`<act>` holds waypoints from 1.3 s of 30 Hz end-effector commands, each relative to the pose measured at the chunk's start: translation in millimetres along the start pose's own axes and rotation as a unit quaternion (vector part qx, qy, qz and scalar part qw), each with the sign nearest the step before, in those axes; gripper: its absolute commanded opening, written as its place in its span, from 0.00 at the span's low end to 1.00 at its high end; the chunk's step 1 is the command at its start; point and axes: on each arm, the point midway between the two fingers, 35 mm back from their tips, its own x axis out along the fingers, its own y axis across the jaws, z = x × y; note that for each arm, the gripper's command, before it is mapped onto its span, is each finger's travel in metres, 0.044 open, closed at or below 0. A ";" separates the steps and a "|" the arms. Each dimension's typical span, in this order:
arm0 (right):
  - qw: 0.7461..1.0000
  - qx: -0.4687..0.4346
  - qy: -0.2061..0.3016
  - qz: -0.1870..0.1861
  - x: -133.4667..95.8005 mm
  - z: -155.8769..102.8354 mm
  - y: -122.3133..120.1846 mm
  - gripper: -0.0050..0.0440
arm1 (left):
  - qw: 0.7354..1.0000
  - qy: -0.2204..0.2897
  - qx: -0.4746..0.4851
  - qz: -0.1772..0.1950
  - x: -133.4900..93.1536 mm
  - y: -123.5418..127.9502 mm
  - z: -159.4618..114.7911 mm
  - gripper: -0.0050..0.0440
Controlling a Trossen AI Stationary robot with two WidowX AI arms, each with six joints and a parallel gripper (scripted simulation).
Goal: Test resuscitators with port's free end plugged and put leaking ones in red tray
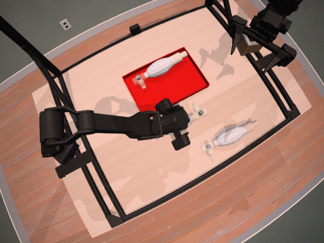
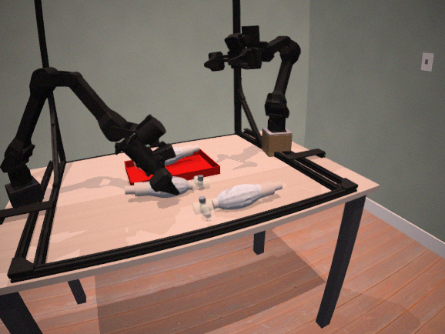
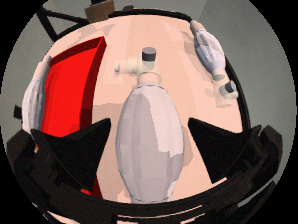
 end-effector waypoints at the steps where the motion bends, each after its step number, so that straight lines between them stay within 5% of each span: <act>1: 1.000 -0.001 0.000 0.000 0.5 -0.1 0.8 1.00 | 1.000 -0.015 -0.006 0.005 -6.5 0.8 5.6 1.00; 10: 1.000 -0.001 0.000 0.000 0.5 -0.1 0.8 1.00 | 0.996 -0.079 -0.039 0.032 -41.0 8.2 25.1 1.00; 16: 1.000 -0.001 0.000 0.000 0.5 -0.1 0.8 1.00 | 0.996 -0.079 -0.039 0.032 -41.0 8.2 25.1 1.00; 27: 1.000 -0.001 -0.001 0.000 0.2 0.4 0.9 1.00 | 0.965 -0.068 -0.045 0.249 -78.9 140.3 10.4 1.00; 33: 1.000 -0.001 -0.001 0.000 0.2 0.4 0.9 1.00 | 0.965 -0.068 -0.045 0.249 -78.9 140.3 10.4 1.00; 39: 1.000 -0.001 -0.001 0.001 0.0 0.3 1.1 1.00 | 0.979 0.157 0.050 0.117 -40.7 115.8 -73.5 1.00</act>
